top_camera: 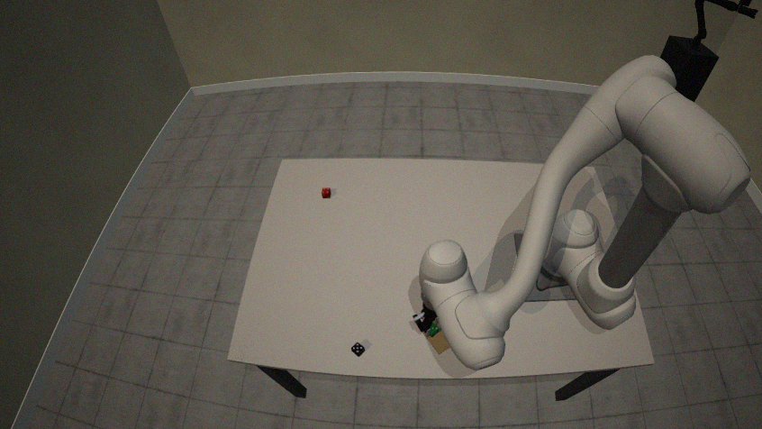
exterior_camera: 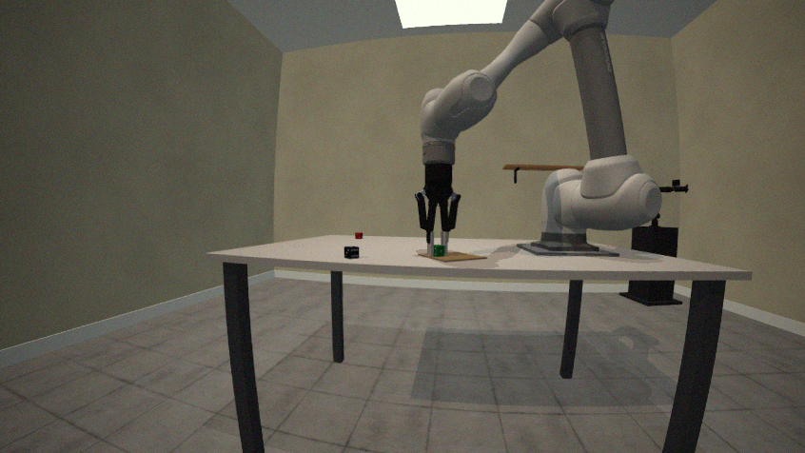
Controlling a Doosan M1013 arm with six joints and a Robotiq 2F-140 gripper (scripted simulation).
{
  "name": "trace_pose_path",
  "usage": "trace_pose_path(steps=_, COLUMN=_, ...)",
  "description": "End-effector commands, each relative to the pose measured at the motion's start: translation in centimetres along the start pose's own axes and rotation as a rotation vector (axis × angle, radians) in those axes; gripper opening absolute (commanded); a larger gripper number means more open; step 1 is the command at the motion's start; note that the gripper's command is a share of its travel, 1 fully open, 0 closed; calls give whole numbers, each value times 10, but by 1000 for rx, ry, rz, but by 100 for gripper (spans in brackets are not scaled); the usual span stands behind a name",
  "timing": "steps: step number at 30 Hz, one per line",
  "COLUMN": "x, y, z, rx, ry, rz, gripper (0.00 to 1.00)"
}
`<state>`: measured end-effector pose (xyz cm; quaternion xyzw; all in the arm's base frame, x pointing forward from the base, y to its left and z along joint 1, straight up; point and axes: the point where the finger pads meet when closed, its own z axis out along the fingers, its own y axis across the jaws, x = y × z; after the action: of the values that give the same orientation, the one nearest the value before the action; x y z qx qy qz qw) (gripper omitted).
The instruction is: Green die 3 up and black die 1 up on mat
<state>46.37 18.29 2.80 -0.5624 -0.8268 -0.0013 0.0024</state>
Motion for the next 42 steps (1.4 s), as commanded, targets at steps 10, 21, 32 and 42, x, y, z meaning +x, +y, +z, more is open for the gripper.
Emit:
trace_pose_path(steps=10, x=0, y=0, z=0, rx=0, ry=0, rz=0, gripper=24)
trace_pose_path(steps=21, x=0, y=0, z=0, rx=0, ry=0, rz=0, gripper=24)
trace_pose_path(steps=32, x=0, y=0, z=0, rx=0, ry=0, rz=0, gripper=31)
trace_pose_path(steps=42, x=0, y=0, z=0, rx=0, ry=0, rz=0, gripper=35)
